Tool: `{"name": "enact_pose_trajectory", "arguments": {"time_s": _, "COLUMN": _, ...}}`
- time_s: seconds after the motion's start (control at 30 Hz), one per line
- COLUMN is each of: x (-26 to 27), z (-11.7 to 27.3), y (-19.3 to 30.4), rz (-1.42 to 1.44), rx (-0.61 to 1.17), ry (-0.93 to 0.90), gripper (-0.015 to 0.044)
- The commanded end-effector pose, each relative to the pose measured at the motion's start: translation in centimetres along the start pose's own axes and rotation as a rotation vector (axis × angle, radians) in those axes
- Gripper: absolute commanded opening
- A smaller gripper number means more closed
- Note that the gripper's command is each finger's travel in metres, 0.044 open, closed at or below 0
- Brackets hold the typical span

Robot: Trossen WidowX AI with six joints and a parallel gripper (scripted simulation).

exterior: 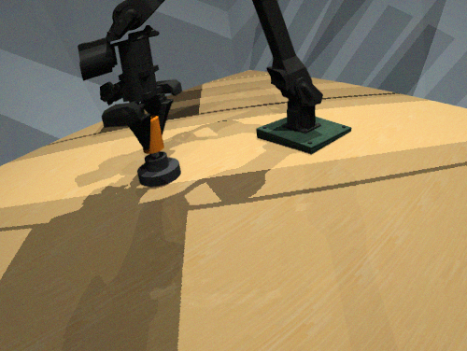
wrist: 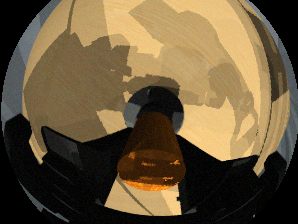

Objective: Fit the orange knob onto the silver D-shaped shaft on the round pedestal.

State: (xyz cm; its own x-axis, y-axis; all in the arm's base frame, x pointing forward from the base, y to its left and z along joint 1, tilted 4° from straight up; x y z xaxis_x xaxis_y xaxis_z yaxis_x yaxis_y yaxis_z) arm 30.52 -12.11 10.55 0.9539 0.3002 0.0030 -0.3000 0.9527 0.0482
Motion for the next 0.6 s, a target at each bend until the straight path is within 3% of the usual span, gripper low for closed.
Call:
{"name": "enact_pose_trajectory", "arguments": {"time_s": 0.0, "x": 0.0, "z": 0.0, "y": -0.1, "rz": -0.008, "rx": -0.004, "ry": 0.001, "gripper": 0.0}}
{"name": "enact_pose_trajectory", "arguments": {"time_s": 0.57, "x": -0.1, "z": -1.1, "y": 0.0, "rz": -0.058, "rx": -0.004, "ry": 0.001, "gripper": 0.0}}
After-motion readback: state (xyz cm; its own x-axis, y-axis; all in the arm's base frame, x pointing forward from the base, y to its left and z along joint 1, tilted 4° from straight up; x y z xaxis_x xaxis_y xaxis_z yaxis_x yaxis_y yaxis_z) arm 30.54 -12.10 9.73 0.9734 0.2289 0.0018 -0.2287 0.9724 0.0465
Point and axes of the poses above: the point midway between the two fingers, 35 mm back from their tips, its own z axis back along the fingers, its own x axis across the jaws, y = z × x, the point moved 3 cm from there along z, back along the fingers, and after that the axes turned 7 degrees about -z, right-handed, at the moved point
